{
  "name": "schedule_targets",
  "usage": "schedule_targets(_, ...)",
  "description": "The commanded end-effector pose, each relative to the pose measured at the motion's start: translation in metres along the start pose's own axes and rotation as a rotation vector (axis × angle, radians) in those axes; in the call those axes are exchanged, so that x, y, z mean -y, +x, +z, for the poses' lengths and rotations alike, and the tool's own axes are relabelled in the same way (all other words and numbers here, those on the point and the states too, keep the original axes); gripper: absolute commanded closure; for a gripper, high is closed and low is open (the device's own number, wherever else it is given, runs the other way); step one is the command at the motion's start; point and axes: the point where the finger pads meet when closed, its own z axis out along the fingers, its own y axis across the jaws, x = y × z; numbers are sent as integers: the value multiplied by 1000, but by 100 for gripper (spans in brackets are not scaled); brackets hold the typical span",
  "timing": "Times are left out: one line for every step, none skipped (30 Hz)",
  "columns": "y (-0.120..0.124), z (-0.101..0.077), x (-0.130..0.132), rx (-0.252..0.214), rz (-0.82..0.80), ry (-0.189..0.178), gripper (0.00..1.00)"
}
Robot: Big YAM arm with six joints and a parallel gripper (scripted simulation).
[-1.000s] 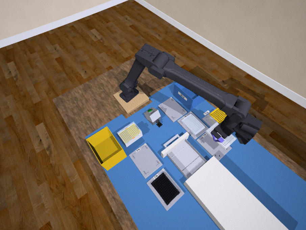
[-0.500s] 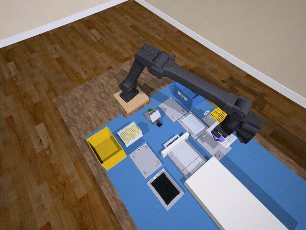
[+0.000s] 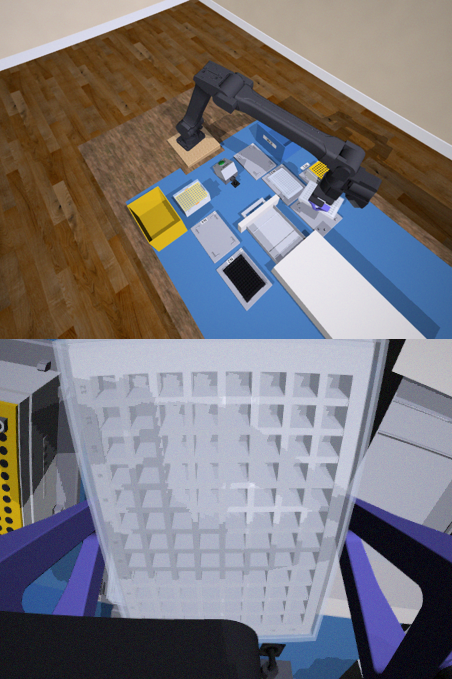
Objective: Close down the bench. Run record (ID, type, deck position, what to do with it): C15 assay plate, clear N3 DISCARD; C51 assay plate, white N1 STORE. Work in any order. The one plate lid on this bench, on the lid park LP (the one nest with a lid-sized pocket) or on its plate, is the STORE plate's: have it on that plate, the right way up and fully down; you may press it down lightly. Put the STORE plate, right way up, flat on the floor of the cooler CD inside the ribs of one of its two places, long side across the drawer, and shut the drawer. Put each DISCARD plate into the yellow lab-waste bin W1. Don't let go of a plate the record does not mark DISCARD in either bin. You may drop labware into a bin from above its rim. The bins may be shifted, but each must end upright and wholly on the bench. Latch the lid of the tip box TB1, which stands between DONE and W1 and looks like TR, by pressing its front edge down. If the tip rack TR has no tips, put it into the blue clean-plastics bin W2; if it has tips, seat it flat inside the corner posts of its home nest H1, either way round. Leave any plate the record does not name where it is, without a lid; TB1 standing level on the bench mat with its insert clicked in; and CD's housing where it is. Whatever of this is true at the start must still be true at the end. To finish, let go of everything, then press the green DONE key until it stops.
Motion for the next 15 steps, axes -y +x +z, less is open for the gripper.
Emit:
schedule_targets(-4,-27,19,64,-150,3,100)
schedule_targets(-3,-27,21,64,-183,4,100)
schedule_targets(-2,-27,24,64,-216,5,100)
schedule_targets(0,-26,26,63,-250,6,100)
schedule_targets(1,-26,28,63,-283,8,100)
schedule_targets(2,-26,31,63,-316,9,100)
schedule_targets(4,-26,33,63,-350,10,100)
schedule_targets(4,-26,33,63,-350,10,100)
schedule_targets(4,-26,33,63,-350,10,100)
schedule_targets(-5,-13,34,52,-384,9,100)
schedule_targets(6,-17,37,47,-418,9,100)
schedule_targets(8,-26,40,62,-450,13,100)
schedule_targets(9,-26,42,62,-483,15,100)
schedule_targets(11,-26,44,58,-517,15,100)
schedule_targets(12,-25,47,61,-550,17,100)
